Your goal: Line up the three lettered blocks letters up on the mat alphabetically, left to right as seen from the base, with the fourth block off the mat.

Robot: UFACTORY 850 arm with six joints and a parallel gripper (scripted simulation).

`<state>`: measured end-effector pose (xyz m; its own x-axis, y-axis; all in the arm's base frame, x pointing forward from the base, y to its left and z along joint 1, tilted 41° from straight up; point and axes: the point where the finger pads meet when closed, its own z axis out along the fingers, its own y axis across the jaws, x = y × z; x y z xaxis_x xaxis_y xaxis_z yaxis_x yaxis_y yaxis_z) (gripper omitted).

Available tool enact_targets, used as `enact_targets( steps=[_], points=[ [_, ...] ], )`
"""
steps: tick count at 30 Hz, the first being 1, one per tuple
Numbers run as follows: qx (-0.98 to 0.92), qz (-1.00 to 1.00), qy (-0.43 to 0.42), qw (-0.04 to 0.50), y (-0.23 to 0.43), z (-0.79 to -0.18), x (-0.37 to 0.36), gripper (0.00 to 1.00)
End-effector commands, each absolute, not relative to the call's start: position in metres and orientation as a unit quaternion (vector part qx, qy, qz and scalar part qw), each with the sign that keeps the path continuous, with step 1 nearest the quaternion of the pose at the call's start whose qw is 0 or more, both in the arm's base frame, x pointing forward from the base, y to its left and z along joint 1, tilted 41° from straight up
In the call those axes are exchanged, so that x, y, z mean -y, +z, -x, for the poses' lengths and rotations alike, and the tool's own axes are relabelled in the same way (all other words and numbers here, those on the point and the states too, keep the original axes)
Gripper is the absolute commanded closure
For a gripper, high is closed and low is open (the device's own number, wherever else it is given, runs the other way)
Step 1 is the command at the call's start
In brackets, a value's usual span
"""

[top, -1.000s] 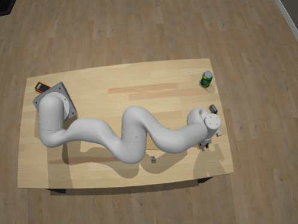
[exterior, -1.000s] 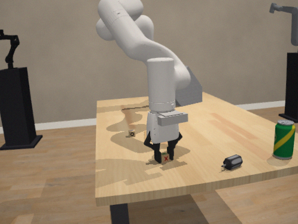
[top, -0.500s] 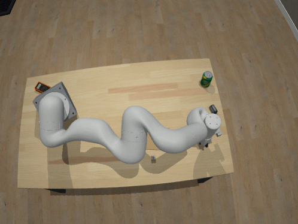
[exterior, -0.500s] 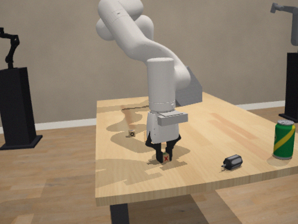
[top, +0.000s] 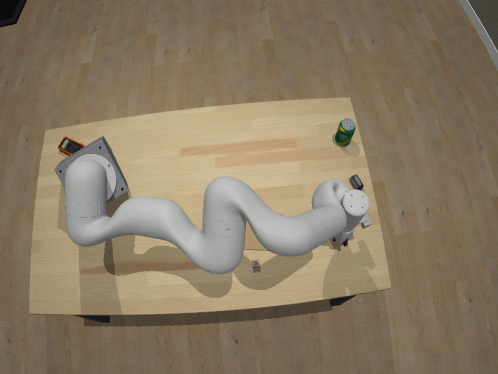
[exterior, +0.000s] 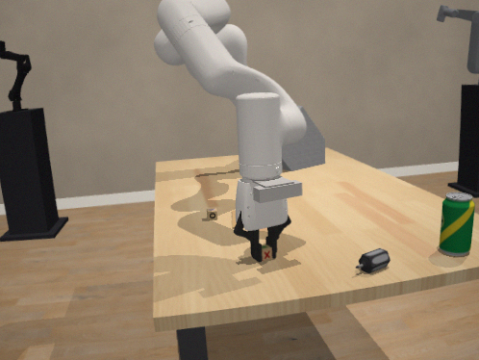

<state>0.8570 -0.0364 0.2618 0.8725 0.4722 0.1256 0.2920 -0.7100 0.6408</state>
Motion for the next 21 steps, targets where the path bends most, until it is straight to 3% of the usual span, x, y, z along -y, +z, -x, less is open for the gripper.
enact_targets(
  steps=[1, 12, 21],
  points=[
    [-0.209, -0.914, 0.143, 0.318, 0.263, -0.857, 0.036, 0.77],
    [-0.209, -0.914, 0.143, 0.318, 0.268, -0.855, 0.033, 0.77],
    [-0.209, -0.914, 0.143, 0.318, 0.310, -0.833, 0.003, 0.77]
  ],
)
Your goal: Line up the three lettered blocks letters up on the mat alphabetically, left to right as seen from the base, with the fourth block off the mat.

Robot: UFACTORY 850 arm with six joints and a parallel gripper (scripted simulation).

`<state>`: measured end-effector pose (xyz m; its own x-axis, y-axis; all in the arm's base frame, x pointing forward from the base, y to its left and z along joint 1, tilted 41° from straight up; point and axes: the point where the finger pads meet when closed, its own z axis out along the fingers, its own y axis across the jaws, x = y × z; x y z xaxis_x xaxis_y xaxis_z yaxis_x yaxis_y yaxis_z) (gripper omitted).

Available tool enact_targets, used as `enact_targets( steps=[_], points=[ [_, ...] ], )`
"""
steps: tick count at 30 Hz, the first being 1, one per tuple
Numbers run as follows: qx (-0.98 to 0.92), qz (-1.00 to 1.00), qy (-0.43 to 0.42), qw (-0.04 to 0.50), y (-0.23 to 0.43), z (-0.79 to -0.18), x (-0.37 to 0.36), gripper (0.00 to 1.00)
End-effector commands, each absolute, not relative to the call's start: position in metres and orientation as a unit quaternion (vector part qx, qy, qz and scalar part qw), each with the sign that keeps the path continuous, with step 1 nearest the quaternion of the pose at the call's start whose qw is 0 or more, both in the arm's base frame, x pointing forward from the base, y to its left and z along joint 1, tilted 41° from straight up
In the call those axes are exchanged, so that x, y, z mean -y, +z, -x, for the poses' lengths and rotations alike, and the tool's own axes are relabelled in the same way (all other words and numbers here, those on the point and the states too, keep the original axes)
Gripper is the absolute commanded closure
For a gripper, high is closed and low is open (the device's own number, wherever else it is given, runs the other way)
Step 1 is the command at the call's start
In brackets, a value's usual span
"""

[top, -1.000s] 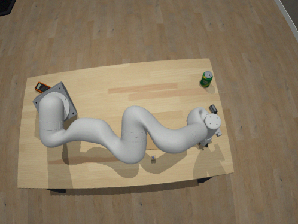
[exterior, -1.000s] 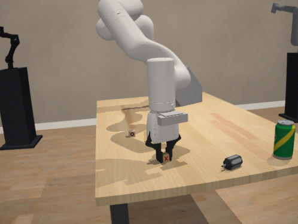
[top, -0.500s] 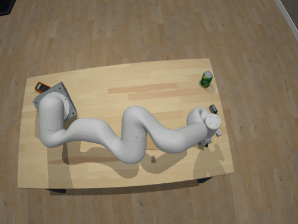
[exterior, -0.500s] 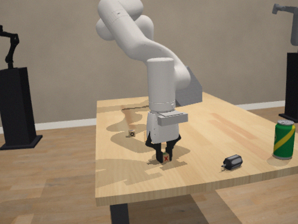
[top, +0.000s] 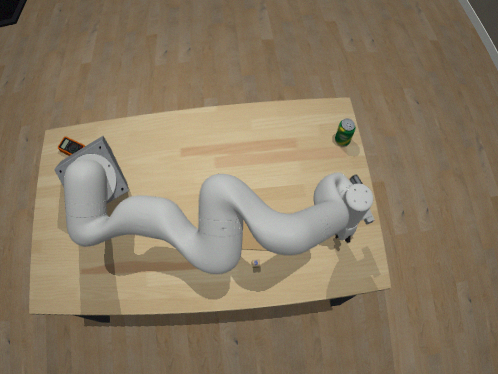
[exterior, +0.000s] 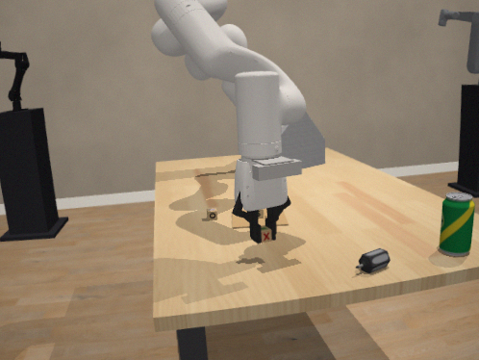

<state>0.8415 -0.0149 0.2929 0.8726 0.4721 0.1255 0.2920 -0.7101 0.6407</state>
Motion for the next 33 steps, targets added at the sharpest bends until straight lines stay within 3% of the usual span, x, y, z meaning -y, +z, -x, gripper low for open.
enact_targets(
  steps=[1, 24, 33],
  points=[
    [-0.209, -0.914, 0.143, 0.318, 0.316, -0.830, -0.001, 0.77],
    [-0.226, -0.909, 0.136, 0.324, 0.337, -0.811, -0.013, 0.77],
    [-0.360, -0.859, 0.083, 0.355, 0.321, -0.747, 0.012, 0.77]
  ],
)
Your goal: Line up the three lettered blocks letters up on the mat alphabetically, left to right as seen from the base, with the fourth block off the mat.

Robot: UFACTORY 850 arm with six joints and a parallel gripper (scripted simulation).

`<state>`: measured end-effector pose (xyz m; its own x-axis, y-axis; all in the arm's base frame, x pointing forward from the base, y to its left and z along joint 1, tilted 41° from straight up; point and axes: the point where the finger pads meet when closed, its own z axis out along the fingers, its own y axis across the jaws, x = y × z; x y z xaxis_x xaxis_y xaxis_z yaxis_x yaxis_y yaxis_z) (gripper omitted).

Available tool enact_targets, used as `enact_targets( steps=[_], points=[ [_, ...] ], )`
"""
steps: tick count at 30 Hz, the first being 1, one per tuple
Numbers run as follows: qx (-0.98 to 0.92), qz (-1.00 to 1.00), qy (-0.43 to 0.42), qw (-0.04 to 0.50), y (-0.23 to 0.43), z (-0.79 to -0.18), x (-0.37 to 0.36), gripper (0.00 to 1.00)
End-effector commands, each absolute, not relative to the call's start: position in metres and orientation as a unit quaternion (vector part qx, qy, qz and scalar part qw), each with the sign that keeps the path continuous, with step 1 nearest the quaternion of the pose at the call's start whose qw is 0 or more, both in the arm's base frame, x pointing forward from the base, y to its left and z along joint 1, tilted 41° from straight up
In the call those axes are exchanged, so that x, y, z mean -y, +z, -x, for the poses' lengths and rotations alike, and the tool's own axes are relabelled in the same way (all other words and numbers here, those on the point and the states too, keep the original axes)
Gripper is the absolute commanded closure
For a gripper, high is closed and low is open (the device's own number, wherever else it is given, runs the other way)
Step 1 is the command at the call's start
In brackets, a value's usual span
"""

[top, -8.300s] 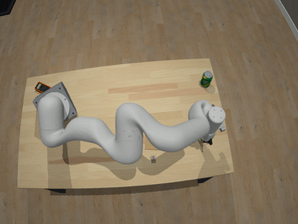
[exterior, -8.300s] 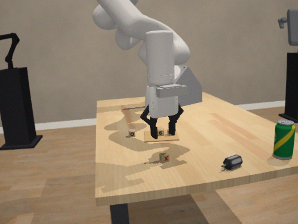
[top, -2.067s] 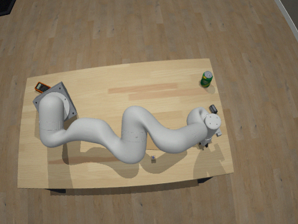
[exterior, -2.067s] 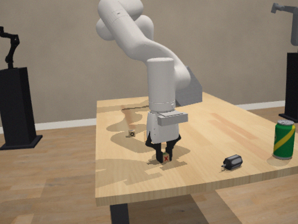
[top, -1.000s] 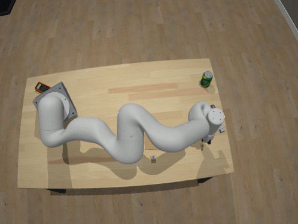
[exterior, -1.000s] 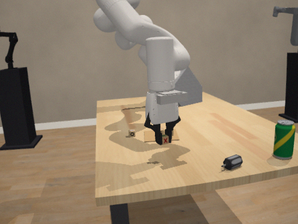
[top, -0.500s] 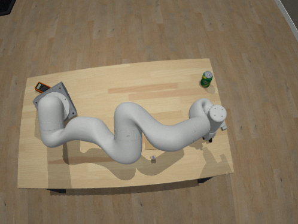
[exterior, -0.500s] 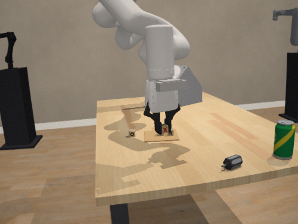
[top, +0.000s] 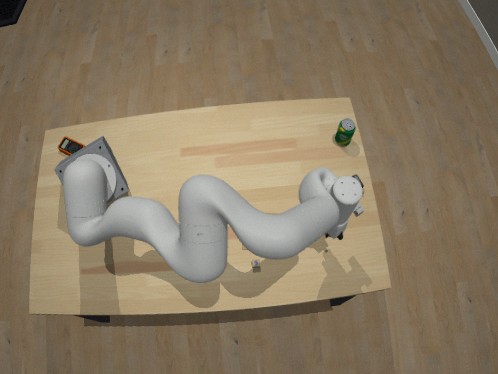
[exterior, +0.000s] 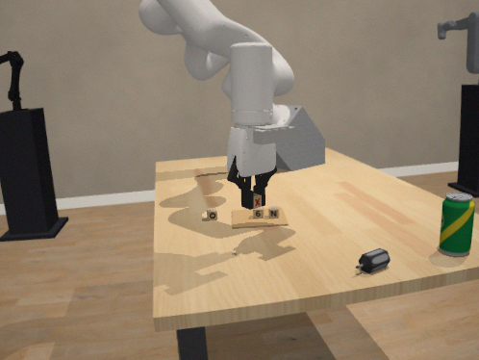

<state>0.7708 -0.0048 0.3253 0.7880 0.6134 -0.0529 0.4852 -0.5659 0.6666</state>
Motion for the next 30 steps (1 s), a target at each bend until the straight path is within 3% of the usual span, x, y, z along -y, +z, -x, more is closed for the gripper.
enact_targets(
  steps=[1, 22, 30],
  points=[
    [-0.373, -0.853, 0.077, 0.357, 0.319, -0.740, 0.015, 0.77],
    [-0.617, -0.705, -0.026, 0.349, 0.261, -0.572, 0.048, 0.77],
    [-0.624, -0.699, -0.029, 0.347, 0.259, -0.566, 0.049, 0.77]
  ],
)
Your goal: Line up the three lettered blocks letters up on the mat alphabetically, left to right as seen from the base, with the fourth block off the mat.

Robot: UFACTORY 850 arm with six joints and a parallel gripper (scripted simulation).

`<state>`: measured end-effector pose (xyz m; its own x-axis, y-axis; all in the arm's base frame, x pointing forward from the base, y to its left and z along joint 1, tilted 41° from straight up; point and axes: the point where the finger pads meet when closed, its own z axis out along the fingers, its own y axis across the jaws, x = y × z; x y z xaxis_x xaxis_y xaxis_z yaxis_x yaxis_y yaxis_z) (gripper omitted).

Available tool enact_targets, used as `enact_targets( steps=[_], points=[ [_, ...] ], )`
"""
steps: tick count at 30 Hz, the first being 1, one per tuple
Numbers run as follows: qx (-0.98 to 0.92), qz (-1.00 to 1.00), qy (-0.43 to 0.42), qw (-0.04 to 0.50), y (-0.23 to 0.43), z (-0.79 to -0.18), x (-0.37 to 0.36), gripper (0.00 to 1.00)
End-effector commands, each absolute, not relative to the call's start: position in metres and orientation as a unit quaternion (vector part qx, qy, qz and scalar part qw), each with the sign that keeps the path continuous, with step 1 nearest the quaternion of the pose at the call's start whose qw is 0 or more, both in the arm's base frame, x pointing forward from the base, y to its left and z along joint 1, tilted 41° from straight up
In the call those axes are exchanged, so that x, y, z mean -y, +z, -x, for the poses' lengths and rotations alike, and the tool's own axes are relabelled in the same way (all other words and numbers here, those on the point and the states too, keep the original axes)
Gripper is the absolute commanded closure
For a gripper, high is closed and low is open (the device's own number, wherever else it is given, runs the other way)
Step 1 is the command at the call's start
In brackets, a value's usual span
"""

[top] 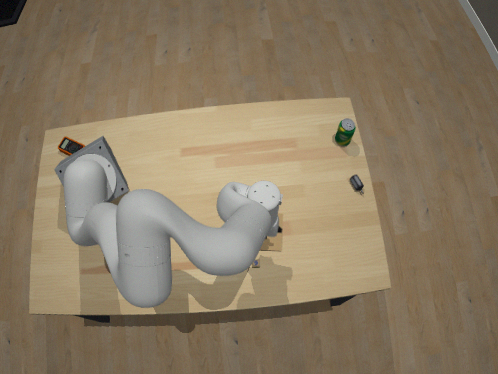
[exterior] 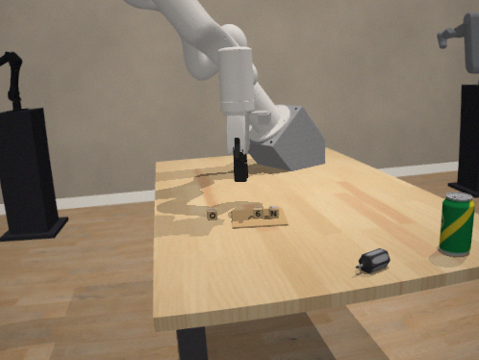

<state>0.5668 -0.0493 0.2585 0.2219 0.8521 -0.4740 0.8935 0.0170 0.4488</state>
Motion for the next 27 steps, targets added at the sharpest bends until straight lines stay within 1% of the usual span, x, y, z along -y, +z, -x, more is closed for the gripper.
enact_targets(
  steps=[1, 15, 27],
  points=[
    [-0.624, -0.699, -0.029, 0.347, 0.259, -0.566, 0.049, 0.77],
    [-0.624, -0.699, -0.029, 0.347, 0.255, -0.568, 0.052, 0.77],
    [-0.624, -0.699, -0.029, 0.347, 0.219, -0.587, 0.077, 0.77]
  ],
)
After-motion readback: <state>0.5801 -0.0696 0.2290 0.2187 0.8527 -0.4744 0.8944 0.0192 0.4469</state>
